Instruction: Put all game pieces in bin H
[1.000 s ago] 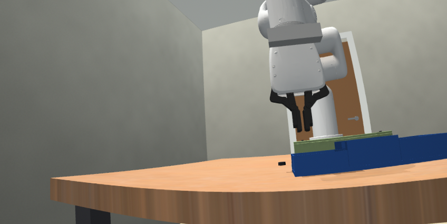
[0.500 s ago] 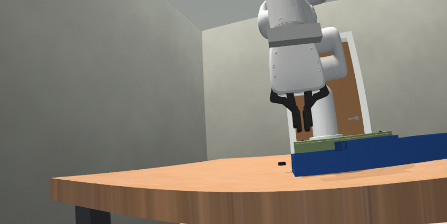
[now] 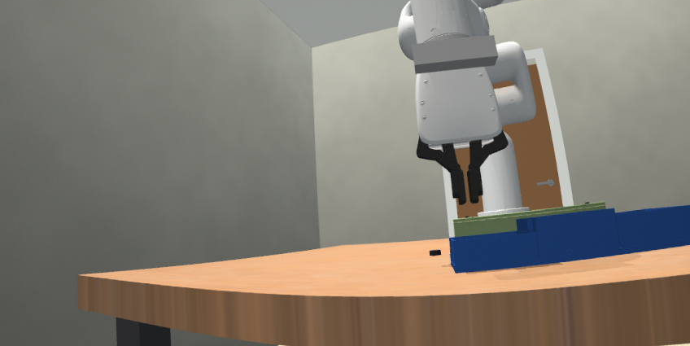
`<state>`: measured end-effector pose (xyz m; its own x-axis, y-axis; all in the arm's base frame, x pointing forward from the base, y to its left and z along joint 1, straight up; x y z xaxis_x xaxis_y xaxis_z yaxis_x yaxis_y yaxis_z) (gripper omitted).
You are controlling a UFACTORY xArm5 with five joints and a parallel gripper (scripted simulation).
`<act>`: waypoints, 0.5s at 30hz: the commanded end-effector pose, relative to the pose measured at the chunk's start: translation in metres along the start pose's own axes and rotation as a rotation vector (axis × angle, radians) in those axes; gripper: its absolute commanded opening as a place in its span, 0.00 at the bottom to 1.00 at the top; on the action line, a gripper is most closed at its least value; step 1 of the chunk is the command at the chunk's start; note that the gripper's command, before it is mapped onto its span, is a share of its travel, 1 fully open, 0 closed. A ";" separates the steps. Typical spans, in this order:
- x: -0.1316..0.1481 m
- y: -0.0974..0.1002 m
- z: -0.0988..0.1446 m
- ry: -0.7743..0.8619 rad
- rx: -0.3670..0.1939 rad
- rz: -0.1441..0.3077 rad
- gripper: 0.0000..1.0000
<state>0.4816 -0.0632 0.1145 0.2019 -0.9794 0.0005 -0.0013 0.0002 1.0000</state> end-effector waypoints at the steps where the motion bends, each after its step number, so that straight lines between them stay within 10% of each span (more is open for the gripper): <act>1: 0.000 0.001 -0.001 0.000 0.003 0.003 0.09; 15: -0.005 0.006 -0.001 0.000 0.003 0.003 0.09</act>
<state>0.4819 -0.0632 0.1184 0.2015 -0.9795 0.0009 -0.0026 0.0004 1.0000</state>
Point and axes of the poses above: the point where the finger pads meet when closed, its own y axis back along the fingers, its own x axis across the jaws, z = x × y, the point moved 8 cm from there along y, back along the fingers, and after that the axes turned 4 degrees about y, right-handed, at the moved point
